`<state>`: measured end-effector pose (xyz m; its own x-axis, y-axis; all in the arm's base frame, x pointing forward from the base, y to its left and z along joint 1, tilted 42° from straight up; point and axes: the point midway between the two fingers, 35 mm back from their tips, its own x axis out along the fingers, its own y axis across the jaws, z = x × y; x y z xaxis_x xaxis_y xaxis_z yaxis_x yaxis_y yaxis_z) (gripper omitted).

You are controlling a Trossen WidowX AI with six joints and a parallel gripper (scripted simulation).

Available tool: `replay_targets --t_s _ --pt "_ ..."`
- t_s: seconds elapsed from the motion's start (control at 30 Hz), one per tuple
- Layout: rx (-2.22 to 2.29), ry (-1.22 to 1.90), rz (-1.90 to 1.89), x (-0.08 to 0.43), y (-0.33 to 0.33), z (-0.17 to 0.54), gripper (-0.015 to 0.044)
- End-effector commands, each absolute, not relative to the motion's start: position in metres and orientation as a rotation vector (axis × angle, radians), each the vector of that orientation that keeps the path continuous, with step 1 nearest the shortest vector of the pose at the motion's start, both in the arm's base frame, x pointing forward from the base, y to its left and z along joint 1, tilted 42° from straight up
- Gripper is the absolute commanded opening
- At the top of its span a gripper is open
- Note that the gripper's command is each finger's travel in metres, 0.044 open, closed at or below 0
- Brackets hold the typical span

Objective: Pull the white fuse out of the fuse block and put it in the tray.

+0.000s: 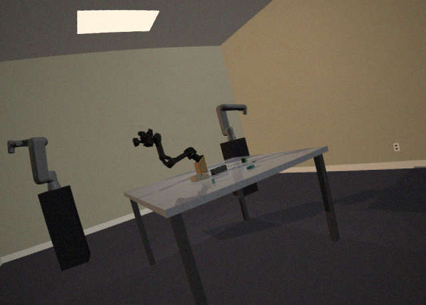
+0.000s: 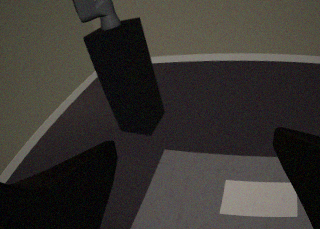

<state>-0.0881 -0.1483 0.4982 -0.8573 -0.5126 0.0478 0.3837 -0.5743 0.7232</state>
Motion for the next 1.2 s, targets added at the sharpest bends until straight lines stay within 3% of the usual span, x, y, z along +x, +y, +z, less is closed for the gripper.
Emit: replay_targets --t_s 0.0,0.4,0.8,1.17 --pt "0.223 -1.052 -2.399 -0.089 -0.147 0.499 0.0374" --pt "-0.206 -1.352 -2.391 -0.144 -0.018 0.548 0.0074" --pt "-0.811 -1.641 -2.488 -0.14 0.156 0.548 0.0074" --pt "-1.436 -1.925 -2.59 -0.066 0.303 0.493 0.0074"
